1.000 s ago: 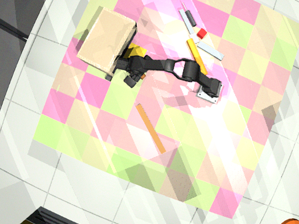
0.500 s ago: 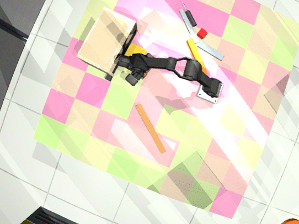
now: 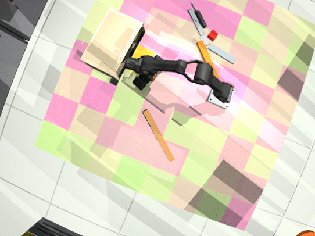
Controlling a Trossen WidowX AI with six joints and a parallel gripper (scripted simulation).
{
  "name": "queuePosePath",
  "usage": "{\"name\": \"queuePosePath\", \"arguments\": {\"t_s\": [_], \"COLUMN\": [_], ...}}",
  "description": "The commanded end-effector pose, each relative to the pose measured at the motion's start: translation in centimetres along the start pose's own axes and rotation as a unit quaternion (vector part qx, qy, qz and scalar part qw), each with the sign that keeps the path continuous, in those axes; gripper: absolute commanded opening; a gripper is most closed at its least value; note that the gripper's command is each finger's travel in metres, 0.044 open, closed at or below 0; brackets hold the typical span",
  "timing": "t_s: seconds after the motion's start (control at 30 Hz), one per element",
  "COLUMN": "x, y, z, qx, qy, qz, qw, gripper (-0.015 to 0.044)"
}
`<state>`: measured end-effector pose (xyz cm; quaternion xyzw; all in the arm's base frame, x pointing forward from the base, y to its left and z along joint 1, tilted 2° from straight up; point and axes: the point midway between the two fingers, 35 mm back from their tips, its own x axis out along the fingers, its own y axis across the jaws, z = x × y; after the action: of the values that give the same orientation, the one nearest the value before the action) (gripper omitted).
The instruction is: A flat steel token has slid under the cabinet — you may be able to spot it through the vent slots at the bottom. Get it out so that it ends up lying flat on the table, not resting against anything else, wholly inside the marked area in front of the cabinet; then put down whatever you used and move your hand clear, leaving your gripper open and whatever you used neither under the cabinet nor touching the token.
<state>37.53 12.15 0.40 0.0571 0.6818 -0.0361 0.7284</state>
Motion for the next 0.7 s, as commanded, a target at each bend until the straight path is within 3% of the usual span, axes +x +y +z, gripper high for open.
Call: {"name": "queuePosePath", "arguments": {"t_s": [0.0, 0.67], "x": [0.1, 0.1], "y": [-0.3, -0.1], "z": [-0.2, -2.3], "qx": [0.002, 0.002], "qy": [-0.002, -0.001], "qz": [-0.004, -0.004], "qw": [1.000, 1.000], "gripper": [0.0000, 0.0000]}}
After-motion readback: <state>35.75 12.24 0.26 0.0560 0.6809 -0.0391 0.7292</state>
